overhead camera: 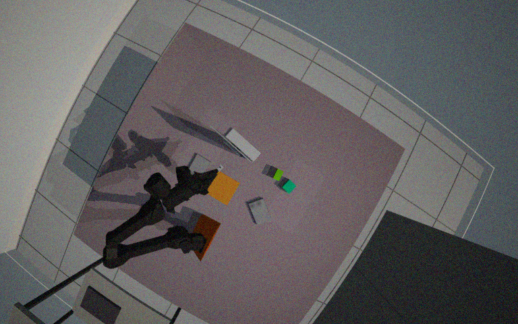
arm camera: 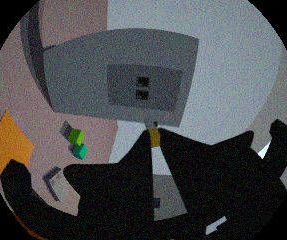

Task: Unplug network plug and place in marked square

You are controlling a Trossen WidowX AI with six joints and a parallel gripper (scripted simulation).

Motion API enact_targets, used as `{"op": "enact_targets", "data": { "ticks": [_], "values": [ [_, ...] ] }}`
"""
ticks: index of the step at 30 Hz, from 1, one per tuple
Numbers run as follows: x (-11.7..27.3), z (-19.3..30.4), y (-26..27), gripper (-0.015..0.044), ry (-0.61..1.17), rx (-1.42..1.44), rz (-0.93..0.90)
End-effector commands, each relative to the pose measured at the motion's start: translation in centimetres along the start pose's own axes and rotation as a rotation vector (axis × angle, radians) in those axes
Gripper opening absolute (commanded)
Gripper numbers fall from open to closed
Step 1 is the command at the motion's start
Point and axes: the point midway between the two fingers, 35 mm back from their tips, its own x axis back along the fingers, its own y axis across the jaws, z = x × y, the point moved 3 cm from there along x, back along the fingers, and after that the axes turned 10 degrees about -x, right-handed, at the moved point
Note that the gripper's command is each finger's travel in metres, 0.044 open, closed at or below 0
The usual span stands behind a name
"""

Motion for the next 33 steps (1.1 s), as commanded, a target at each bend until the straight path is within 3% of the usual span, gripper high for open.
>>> {"op": "enact_targets", "data": {
  "ticks": [1, 16, 33],
  "values": [
    [-0.9, 1.0, 1.4, 0.0, 0.012, 0.096, -0.103],
    [-2.7, 4.2, 5.9, 0.0, -0.047, 0.353, -0.435],
    [-2.6, 7.0, 10.3, 0.0, -0.264, 0.494, -0.734]
  ]
}}
